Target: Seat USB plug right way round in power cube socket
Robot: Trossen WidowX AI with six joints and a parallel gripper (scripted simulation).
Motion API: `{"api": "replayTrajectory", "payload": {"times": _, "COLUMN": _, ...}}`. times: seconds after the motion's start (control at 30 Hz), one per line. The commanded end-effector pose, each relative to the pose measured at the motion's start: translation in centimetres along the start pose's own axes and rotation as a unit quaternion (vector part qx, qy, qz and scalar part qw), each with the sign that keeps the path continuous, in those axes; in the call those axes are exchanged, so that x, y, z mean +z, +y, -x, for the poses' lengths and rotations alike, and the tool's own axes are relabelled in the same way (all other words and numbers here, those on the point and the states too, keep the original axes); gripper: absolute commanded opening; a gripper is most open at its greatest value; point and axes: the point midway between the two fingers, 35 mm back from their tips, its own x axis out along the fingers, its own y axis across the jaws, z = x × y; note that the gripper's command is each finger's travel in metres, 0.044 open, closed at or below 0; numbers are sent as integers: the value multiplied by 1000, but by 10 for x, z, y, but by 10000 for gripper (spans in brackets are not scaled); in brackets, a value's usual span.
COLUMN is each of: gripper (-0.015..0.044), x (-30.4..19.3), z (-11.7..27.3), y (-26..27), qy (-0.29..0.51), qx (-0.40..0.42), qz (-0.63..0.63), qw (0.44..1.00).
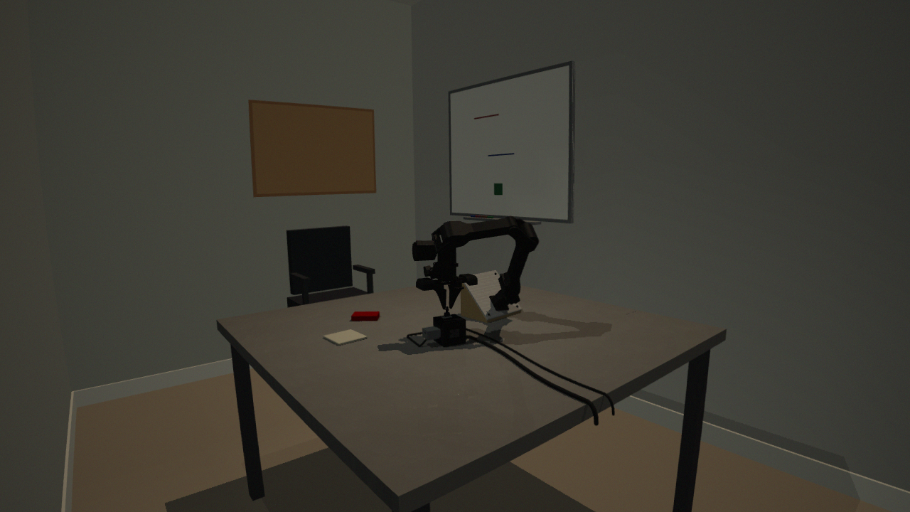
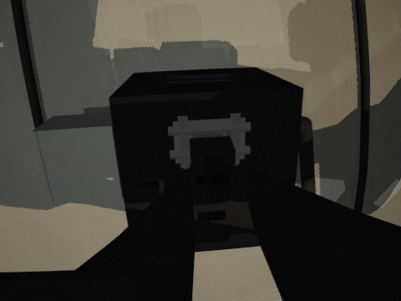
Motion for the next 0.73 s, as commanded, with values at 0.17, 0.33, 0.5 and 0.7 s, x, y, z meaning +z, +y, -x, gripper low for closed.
{"api": "replayTrajectory", "payload": {"times": 0.17, "gripper": 95, "x": 0, "z": 0, "y": 0, "qy": 0, "qx": 0, "qz": 0, "qw": 1000}}
{"api": "replayTrajectory", "payload": {"times": 0.33, "gripper": 95, "x": 0, "z": 0, "y": 0, "qy": 0, "qx": 0, "qz": 0, "qw": 1000}}
{"api": "replayTrajectory", "payload": {"times": 0.5, "gripper": 95, "x": 0, "z": 5, "y": 0, "qy": 0, "qx": 0, "qz": 0, "qw": 1000}}
{"api": "replayTrajectory", "payload": {"times": 0.7, "gripper": 95, "x": 0, "z": 11, "y": 0, "qy": 0, "qx": 0, "qz": 0, "qw": 1000}}
